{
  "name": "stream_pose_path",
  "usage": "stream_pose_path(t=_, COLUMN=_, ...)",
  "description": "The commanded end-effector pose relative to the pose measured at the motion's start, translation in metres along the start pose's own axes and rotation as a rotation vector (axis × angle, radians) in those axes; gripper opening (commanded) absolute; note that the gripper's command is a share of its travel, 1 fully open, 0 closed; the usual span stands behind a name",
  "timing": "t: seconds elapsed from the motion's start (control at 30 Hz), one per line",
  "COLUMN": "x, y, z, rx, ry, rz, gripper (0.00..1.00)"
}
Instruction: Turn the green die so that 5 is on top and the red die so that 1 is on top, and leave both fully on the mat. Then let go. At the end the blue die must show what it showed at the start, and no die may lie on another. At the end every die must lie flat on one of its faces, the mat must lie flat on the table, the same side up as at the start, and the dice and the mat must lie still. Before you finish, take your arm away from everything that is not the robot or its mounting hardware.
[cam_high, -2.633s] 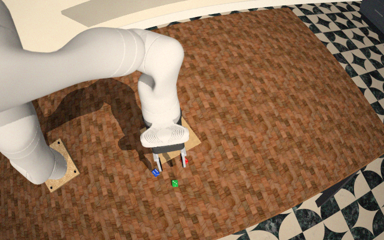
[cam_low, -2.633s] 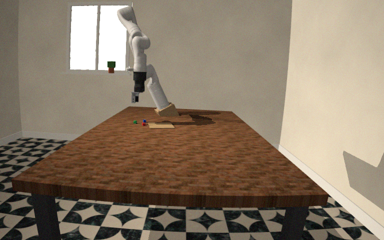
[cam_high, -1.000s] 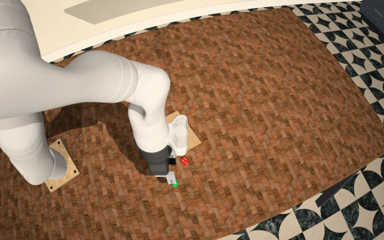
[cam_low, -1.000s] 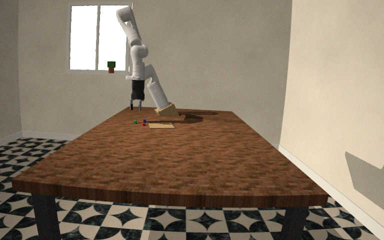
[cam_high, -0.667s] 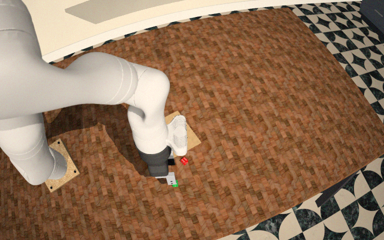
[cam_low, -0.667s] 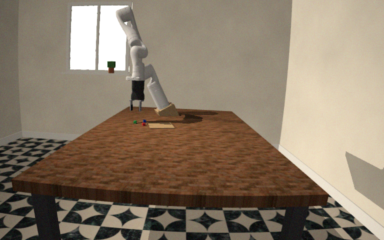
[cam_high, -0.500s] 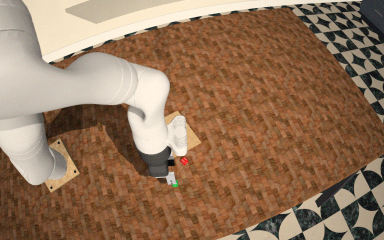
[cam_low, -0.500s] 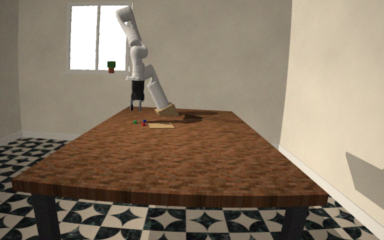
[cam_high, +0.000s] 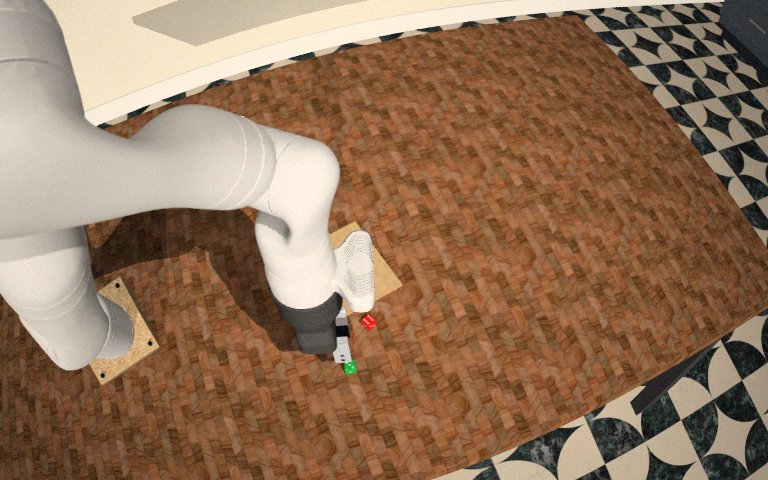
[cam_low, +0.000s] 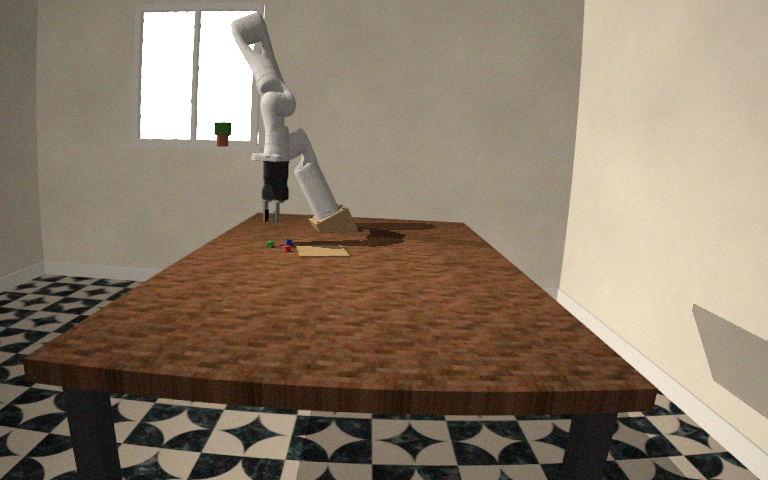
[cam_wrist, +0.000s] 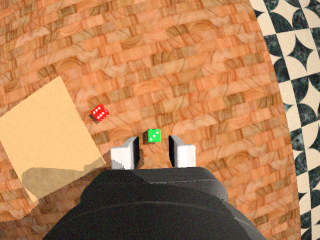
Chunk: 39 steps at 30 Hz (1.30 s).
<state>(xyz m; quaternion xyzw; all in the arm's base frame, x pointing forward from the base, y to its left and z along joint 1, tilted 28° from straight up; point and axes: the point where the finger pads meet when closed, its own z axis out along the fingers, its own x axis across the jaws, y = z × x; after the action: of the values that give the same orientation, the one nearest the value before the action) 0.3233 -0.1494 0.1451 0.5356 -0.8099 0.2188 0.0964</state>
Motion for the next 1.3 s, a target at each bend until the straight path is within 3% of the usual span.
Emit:
stream_pose_path(t=0.0, x=-0.0003, y=-0.0003, z=-0.0003, rx=0.001, ry=-0.001, rz=0.0, gripper=0.64)
stream_pose_path(t=1.27, x=-0.0002, y=-0.0004, z=0.0088, rx=0.001, ry=-0.001, rz=0.0, gripper=0.64)
